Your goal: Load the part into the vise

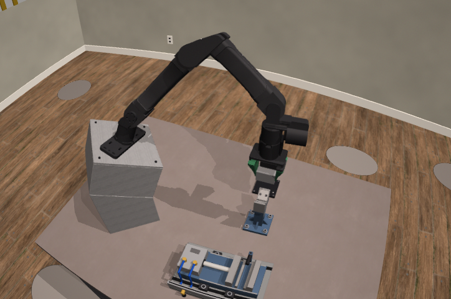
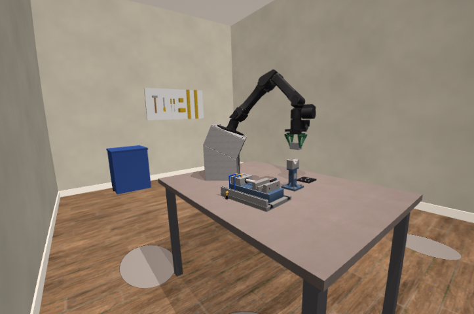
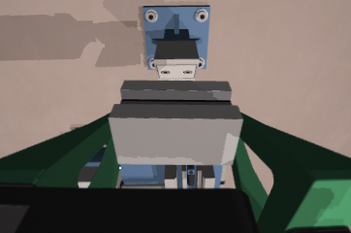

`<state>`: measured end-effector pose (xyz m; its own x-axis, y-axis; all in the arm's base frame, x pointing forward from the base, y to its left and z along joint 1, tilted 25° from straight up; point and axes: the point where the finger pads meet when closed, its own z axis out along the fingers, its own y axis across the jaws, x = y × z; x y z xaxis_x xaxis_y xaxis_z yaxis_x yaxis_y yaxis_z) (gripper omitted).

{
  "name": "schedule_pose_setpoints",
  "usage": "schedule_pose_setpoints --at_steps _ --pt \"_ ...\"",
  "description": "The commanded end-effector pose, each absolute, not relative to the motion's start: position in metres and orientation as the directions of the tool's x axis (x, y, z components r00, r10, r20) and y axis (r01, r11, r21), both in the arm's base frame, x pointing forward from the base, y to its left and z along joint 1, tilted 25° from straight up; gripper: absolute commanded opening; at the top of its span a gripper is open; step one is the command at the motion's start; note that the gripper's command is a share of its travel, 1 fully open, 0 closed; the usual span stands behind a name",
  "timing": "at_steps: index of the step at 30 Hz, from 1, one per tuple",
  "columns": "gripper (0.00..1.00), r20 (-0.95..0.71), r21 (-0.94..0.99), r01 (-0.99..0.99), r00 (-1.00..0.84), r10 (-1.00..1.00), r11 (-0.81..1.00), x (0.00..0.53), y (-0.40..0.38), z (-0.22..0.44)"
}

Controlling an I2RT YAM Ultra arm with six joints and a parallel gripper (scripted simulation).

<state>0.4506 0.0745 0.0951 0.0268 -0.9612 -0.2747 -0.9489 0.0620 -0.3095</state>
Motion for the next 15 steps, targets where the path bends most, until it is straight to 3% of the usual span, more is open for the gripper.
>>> schedule_pose_setpoints --at_steps 1,15 --pt "0.00 -0.289 -0.325 -0.944 0.039 -0.957 0.060 0.447 0.066 0.102" --pt "0.00 -0.291 -0.318 -0.946 0.036 -0.956 0.061 0.446 0.051 0.096"
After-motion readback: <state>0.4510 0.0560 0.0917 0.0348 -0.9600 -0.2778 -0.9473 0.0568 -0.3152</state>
